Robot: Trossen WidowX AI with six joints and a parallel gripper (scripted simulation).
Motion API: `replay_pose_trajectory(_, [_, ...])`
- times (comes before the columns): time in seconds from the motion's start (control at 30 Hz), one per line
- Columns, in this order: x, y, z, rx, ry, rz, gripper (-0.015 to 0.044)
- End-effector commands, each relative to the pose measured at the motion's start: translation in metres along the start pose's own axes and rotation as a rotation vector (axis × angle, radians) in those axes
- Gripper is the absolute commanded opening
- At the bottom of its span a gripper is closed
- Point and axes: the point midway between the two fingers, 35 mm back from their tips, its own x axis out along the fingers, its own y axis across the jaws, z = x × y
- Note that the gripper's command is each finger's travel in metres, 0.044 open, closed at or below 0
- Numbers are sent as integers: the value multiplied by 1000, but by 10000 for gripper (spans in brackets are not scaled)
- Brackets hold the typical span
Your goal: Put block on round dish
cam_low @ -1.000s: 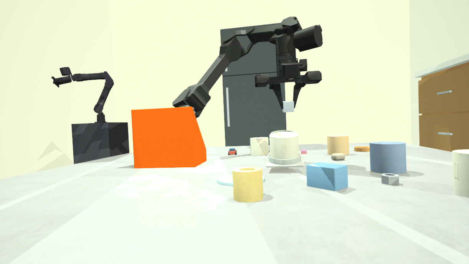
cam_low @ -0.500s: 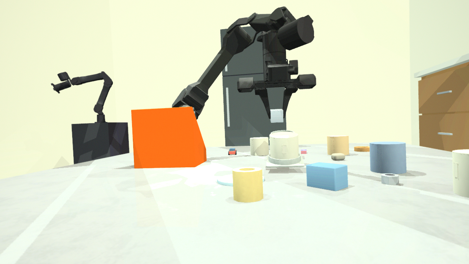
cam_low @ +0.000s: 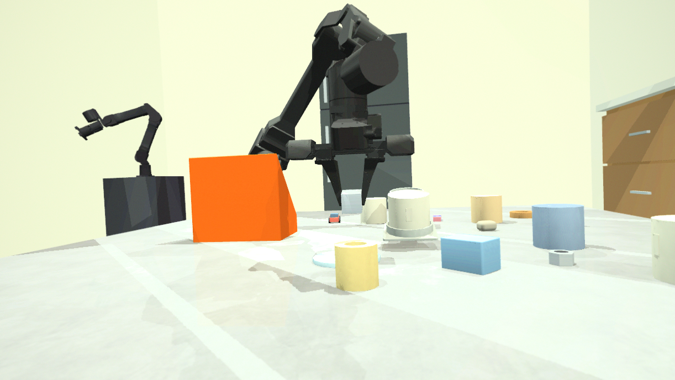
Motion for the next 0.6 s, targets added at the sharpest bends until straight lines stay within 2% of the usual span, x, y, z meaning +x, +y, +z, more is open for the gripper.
replay_pose_trajectory(0.0, [7,-11,11,-7,-1,3,0])
replay_pose_trajectory(0.13, [14,-11,11,-7,-1,3,0])
replay_pose_trajectory(0.33, [47,-11,11,-8,1,4,0])
replay_pose_trajectory(0.57, [51,-11,11,-8,1,4,0])
